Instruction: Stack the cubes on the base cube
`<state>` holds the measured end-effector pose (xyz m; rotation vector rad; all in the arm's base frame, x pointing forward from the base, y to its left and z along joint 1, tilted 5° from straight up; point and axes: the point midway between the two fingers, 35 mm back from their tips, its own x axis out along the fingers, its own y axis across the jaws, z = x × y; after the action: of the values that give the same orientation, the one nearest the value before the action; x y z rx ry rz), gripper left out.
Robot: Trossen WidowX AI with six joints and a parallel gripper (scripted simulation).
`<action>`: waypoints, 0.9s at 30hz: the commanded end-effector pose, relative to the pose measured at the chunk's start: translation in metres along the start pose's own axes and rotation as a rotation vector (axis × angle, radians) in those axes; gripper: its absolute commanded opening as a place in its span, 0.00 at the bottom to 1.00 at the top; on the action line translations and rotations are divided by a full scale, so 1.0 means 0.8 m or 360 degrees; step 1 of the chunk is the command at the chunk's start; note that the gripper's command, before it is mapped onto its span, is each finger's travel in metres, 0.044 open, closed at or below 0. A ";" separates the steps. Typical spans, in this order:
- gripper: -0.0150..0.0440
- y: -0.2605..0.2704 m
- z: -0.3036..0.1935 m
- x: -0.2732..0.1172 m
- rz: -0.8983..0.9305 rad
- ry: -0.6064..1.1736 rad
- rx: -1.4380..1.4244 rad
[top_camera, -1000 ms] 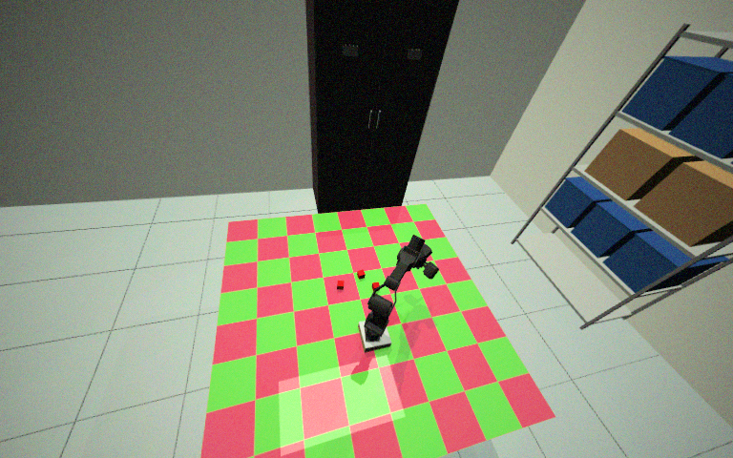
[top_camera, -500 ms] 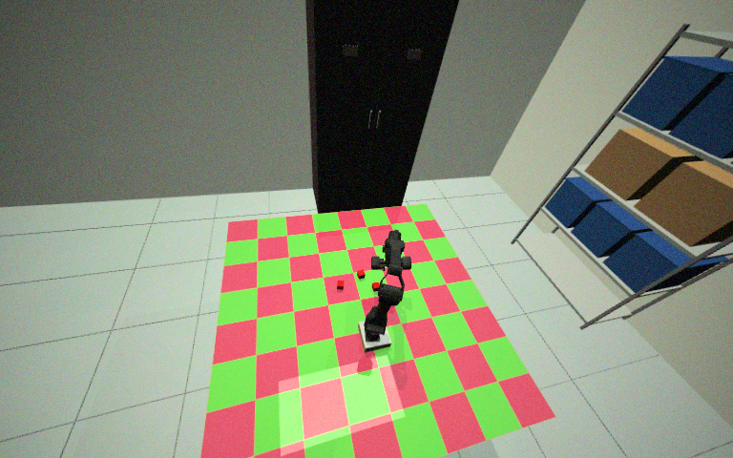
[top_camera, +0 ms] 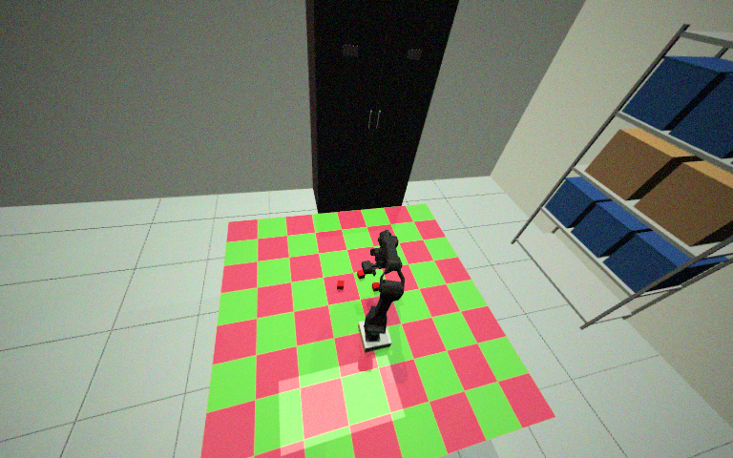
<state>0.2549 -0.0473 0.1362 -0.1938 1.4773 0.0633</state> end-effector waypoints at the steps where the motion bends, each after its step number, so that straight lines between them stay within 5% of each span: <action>1: 0.70 0.003 0.000 0.030 0.0016 0.0015 -0.0015; 6: 0.70 0.004 -0.003 0.072 0.0016 0.0016 -0.0015; 27: 0.70 0.004 -0.003 0.110 0.0016 0.0016 -0.0015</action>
<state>0.2612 -0.0515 0.0559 -0.1970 1.4833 0.0703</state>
